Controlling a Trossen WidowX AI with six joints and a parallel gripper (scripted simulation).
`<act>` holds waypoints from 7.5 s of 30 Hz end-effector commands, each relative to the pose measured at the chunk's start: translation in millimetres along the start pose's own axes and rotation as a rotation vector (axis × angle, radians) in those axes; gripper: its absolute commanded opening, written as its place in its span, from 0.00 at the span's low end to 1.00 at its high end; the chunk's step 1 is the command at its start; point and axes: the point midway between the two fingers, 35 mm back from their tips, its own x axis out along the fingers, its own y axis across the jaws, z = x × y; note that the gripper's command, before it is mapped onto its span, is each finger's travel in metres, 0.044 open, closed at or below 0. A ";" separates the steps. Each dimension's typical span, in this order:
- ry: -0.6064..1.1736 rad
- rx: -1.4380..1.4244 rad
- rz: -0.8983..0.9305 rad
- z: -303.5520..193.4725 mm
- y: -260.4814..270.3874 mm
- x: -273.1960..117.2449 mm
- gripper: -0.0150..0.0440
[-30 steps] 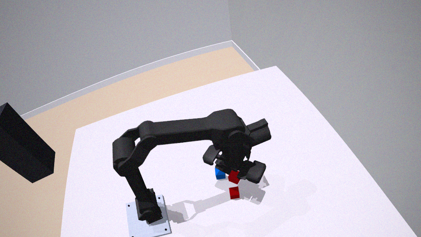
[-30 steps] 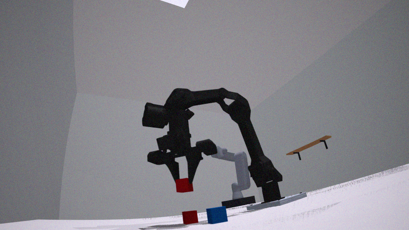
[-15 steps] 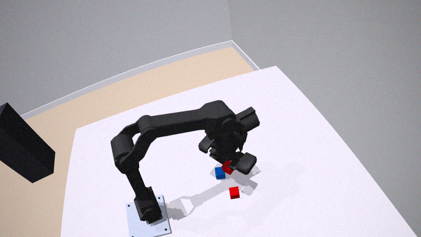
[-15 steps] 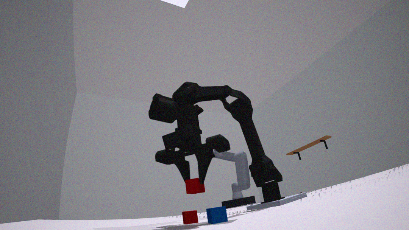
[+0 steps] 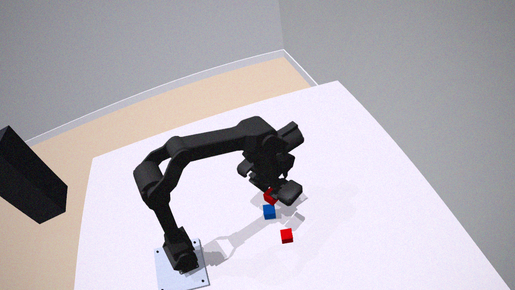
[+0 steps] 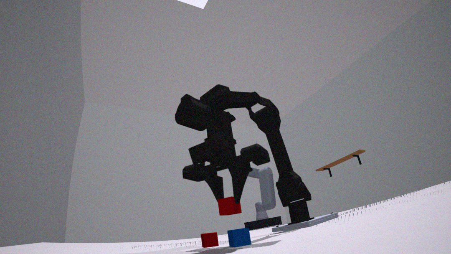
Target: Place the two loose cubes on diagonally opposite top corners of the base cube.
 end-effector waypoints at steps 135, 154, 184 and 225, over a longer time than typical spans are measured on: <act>0.016 -0.818 -0.004 -53.6 -95.5 24.4 0.70; 0.016 -0.818 -0.004 -53.7 -96.0 54.2 0.70; 0.016 -0.818 -0.004 -50.2 -98.3 43.8 0.43; 0.013 -0.531 -0.003 -43.5 -60.9 -36.8 0.43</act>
